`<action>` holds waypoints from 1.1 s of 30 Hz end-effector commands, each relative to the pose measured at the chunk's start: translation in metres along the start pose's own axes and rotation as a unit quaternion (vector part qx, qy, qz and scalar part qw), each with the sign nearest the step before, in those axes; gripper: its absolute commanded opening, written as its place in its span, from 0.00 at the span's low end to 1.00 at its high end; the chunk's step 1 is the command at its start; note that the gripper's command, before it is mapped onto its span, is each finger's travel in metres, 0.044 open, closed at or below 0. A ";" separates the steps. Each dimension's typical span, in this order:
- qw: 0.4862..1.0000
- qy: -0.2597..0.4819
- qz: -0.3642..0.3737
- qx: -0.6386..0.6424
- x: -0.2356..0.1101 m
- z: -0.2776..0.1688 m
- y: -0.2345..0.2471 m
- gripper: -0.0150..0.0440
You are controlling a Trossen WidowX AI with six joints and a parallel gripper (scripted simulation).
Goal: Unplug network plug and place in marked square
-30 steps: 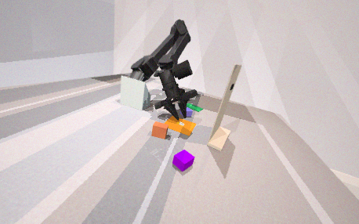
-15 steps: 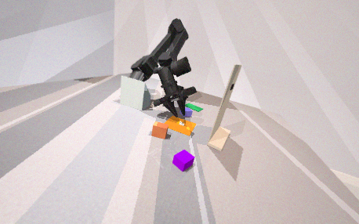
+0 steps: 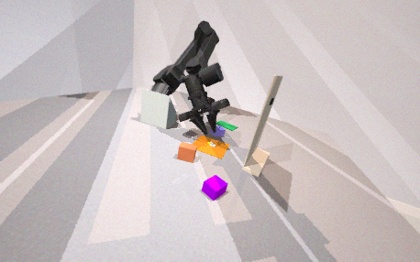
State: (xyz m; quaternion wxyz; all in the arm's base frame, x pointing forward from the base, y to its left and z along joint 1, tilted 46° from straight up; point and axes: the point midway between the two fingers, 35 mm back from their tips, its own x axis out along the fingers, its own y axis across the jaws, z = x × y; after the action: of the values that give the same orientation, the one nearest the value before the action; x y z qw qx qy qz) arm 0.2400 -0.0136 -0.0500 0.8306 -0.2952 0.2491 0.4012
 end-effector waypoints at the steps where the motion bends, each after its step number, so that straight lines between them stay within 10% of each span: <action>1: 1.000 -0.001 -0.005 -0.005 -0.004 -0.001 -0.008 0.52; 33: 1.000 0.001 -0.004 -0.005 -0.032 -0.003 -0.026 0.52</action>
State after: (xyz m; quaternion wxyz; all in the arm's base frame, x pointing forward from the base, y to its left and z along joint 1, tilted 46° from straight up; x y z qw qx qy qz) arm 0.2399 -0.0398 -0.0283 0.8294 -0.2958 0.2511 0.4020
